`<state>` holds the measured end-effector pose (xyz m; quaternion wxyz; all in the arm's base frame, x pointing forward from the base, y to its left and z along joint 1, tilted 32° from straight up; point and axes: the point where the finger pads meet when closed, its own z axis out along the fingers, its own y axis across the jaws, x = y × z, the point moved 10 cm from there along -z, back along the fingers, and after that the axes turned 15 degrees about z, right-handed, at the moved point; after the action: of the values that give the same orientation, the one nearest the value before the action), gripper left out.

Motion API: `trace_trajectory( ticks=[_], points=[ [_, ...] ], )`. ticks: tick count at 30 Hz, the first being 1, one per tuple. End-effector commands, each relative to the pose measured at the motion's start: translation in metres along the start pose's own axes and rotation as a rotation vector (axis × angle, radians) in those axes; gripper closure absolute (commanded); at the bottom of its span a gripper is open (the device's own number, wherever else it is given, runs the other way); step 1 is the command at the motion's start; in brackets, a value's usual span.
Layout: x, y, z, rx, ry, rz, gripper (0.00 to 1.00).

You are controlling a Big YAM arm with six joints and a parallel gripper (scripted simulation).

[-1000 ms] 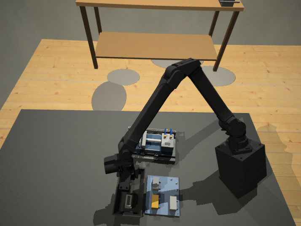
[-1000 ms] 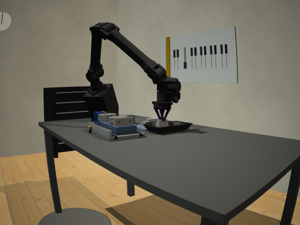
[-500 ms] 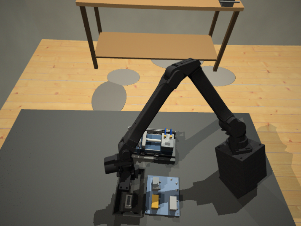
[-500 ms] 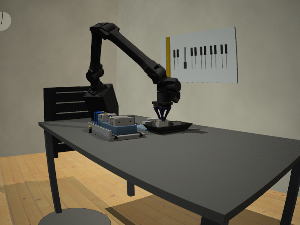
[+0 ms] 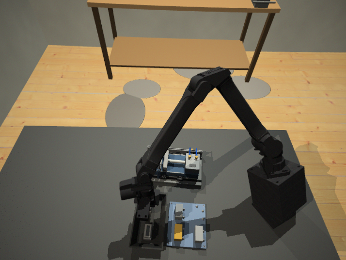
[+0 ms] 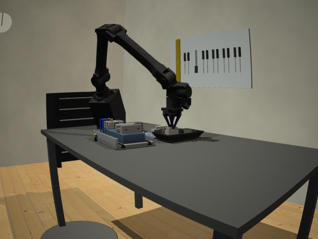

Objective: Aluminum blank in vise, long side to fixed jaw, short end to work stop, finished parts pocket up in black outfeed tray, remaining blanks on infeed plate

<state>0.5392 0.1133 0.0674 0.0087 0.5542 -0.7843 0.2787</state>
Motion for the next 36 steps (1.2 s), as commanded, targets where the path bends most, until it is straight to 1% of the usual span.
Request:
trace_trajectory(
  ticks=[1,36],
  points=[
    [-0.0015,0.0074,0.0122,-0.014,0.006,-0.016,1.00],
    [0.0009,0.0093,0.0157,-0.015,0.007,-0.026,1.00]
  ],
)
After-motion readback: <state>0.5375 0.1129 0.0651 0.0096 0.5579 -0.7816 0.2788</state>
